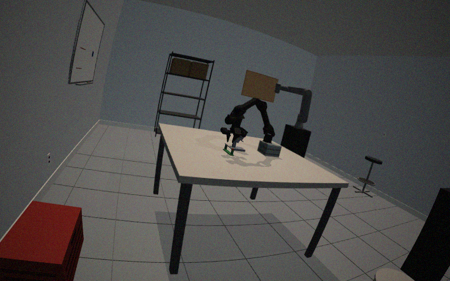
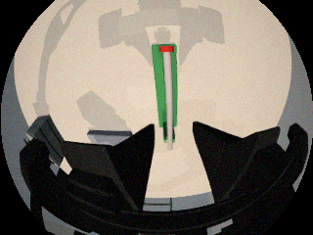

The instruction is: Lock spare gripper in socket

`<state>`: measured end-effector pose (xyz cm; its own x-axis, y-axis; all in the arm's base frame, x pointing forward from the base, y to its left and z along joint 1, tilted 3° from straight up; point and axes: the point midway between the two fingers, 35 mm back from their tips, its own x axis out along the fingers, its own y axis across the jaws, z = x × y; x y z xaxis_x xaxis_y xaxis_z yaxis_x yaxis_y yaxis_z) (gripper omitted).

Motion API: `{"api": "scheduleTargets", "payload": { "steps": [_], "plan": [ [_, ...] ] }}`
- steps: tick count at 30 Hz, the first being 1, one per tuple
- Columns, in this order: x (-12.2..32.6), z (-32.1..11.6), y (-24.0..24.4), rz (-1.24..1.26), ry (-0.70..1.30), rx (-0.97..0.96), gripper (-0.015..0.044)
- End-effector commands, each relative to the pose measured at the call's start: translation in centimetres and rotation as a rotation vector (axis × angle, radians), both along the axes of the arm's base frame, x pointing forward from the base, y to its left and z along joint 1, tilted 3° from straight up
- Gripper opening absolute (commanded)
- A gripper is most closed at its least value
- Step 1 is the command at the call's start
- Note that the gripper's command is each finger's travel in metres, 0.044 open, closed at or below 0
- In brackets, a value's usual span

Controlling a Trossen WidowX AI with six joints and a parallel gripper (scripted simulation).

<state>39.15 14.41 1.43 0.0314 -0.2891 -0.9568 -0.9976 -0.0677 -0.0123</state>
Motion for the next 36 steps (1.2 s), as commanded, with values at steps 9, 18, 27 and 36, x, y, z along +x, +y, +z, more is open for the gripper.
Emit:
{"api": "scheduleTargets", "payload": {
  "steps": [9,18,27,36],
  "plan": [
    [0.0,-2.4,-0.3,0.005,0.002,-0.005,0.018],
    [0.0,-3.9,-0.4,0.005,0.002,-0.005,0.018],
    [0.0,-5.3,-0.5,0.005,0.002,-0.005,0.018],
    [-0.1,-6.7,-0.7,0.005,0.002,-0.005,0.018]
  ]
}}
